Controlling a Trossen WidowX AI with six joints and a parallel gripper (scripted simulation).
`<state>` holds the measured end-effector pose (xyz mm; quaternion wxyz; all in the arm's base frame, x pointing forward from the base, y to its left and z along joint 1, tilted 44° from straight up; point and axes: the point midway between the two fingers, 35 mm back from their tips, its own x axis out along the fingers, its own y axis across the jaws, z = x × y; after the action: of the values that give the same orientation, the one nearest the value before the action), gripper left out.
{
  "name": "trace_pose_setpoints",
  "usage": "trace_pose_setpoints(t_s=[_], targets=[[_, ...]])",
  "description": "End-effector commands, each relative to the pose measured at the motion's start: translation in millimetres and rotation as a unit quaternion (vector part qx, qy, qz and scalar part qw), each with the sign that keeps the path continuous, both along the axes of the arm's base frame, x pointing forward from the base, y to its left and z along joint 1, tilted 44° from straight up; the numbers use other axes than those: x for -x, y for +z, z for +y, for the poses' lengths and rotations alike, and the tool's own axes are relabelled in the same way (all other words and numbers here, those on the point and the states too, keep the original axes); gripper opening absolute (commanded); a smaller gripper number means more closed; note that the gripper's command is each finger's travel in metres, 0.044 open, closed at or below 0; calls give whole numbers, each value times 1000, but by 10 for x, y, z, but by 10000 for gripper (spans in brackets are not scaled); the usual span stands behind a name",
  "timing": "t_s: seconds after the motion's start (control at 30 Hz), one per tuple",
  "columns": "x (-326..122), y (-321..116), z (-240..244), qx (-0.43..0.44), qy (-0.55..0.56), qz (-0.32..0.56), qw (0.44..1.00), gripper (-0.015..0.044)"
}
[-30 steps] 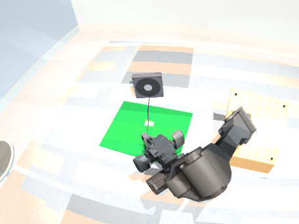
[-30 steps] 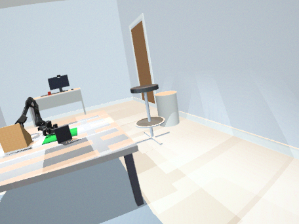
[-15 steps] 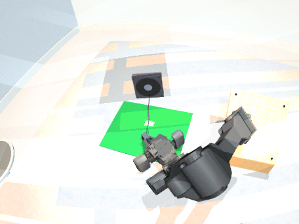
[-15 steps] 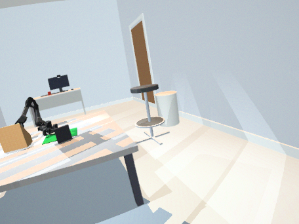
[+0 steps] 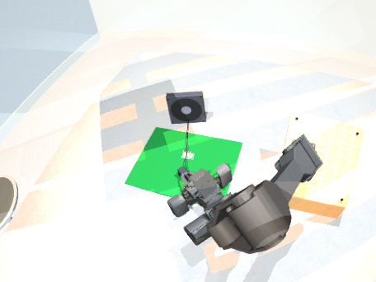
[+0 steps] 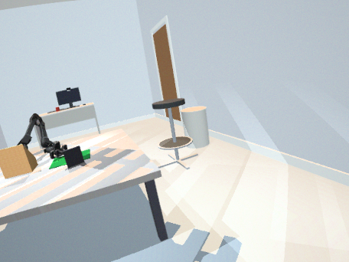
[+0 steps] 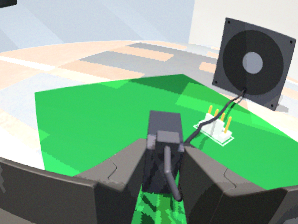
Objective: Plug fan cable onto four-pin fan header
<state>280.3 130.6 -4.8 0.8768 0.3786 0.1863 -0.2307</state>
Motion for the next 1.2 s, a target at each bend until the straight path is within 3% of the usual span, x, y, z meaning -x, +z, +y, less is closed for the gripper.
trace_pose_setpoints(t_s=[0.0, 0.37, 0.57, 1.17], targets=[[1, 0, -1, 0, 0, 0, 1000, 0], [1, 0, -1, 0, 0, 0, 1000, 0], [0, 0, 0, 0, 0, 0, 1000, 140], [0, 0, 0, 0, 0, 0, 1000, 140]])
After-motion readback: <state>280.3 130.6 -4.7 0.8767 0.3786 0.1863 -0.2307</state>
